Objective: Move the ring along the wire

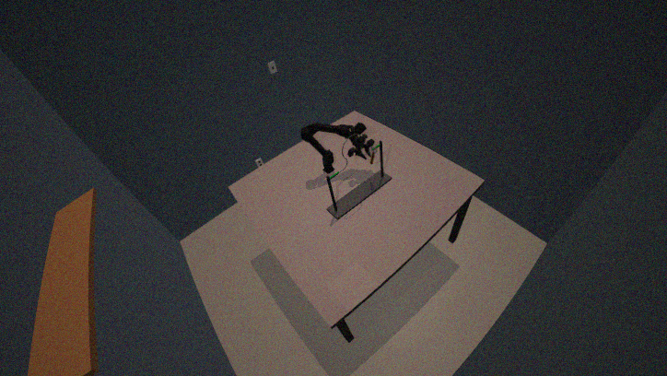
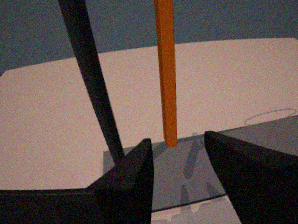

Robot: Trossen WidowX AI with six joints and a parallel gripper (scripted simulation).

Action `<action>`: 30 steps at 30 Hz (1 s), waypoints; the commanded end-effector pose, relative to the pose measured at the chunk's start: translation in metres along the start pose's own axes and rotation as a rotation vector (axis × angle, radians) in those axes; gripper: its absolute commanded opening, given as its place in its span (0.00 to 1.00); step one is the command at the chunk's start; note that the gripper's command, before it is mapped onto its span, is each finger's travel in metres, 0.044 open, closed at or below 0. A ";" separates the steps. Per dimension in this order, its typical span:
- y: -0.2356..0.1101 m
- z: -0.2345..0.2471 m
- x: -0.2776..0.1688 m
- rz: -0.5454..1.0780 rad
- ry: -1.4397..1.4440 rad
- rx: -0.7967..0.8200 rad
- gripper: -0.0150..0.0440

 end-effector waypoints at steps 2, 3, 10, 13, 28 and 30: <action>0.000 -0.001 0.000 -0.002 0.004 -0.003 0.53; -0.002 0.000 0.000 0.001 0.000 0.000 0.57; -0.045 -0.002 0.001 -0.008 -0.002 0.001 0.88; -0.045 -0.002 0.001 -0.008 -0.002 0.001 1.00; -0.045 -0.002 0.001 -0.008 -0.002 0.001 1.00; -0.045 -0.002 0.001 -0.008 -0.002 0.001 1.00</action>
Point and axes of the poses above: the point midway between the two fingers, 35 mm back from their tips, its own y axis out along the fingers, its own z axis across the jaws, x = y × z, the point moved 3 cm from there along -y, back along the fingers, and after that the axes turned 14 degrees about -y, right-handed, at the moved point
